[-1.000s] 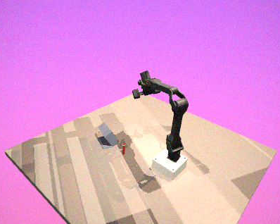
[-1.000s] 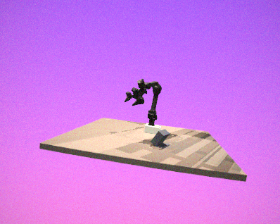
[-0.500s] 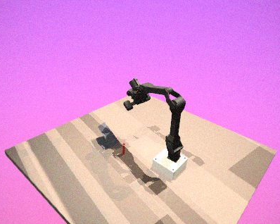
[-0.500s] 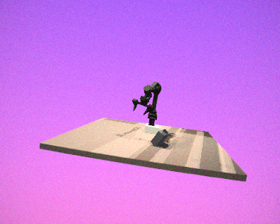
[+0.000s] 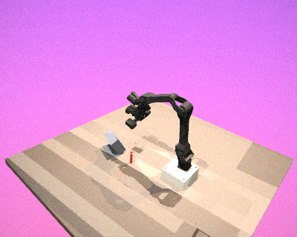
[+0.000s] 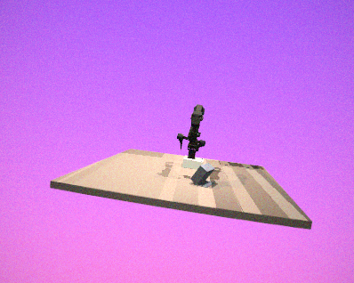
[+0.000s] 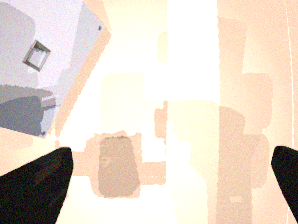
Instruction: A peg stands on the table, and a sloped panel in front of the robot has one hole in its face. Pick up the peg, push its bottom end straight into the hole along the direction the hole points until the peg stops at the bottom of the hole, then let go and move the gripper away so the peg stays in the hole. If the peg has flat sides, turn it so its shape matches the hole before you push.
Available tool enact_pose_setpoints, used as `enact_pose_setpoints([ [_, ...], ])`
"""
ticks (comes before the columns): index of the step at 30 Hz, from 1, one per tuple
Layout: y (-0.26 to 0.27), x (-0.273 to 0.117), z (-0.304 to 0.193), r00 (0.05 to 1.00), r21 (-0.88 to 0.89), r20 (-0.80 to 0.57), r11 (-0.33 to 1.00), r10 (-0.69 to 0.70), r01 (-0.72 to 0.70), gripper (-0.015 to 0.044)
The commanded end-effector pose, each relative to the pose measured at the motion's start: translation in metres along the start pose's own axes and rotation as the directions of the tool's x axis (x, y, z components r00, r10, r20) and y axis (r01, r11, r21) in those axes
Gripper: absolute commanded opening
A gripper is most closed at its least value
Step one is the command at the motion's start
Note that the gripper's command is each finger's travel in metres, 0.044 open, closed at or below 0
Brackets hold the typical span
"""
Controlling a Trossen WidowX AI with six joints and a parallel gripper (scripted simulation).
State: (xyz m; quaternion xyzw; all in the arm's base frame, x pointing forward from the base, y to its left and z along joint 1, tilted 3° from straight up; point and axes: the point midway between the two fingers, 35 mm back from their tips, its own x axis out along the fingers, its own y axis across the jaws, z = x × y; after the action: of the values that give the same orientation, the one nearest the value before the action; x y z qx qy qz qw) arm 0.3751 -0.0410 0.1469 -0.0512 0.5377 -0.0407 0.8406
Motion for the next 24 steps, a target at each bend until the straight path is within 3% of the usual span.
enact_pose_setpoints([
  [1, 0.026, 0.008, -0.012, 0.997, -0.079, -0.064, 0.995, 0.053, -0.058, 0.044],
  [24, 0.136, 0.012, -0.075, 0.917, -0.374, -0.349, 0.869, 0.191, -0.324, 0.044],
])
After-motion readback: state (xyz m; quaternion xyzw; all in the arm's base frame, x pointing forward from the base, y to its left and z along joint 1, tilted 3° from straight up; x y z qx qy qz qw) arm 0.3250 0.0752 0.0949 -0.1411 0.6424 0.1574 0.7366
